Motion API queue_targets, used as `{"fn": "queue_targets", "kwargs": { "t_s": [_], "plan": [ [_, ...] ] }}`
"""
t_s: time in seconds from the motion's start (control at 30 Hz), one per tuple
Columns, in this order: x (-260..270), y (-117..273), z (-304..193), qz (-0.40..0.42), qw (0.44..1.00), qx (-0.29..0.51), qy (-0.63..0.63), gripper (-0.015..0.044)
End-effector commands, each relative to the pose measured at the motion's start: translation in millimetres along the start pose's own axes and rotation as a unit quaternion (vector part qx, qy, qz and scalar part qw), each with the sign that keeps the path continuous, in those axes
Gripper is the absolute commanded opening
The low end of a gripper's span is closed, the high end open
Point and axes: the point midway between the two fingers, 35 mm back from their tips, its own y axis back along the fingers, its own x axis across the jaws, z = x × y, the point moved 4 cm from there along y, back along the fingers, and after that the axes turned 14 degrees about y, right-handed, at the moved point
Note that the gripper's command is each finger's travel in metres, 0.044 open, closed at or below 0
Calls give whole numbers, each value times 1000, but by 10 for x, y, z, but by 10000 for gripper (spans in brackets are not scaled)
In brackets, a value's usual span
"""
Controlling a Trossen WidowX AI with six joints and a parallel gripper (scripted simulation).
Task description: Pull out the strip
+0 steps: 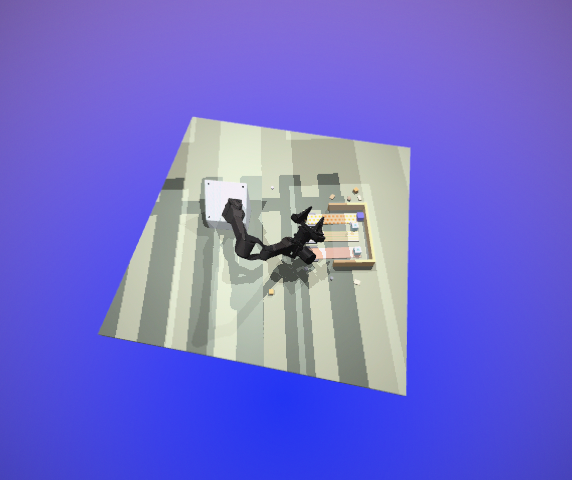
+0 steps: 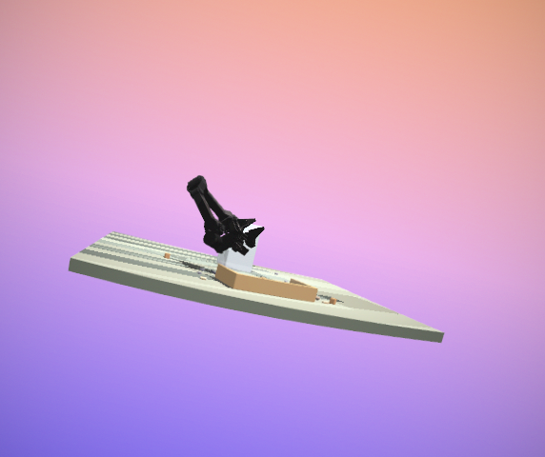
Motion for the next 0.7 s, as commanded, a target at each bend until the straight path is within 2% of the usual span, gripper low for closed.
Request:
{"fn": "queue_targets", "kwargs": {
  "t_s": [0.0,0.17,0.3,0.47,0.67],
  "plan": [
    [-10,-20,3,-4,1000,-5,7,400],
    [-274,-442,59,-130,963,-117,203,400],
    [-468,-677,54,-256,869,-188,380,400],
    [-605,-795,-49,-408,678,-238,564,400],
    [-623,-738,-350,-569,382,-254,683,400]
  ]
}}
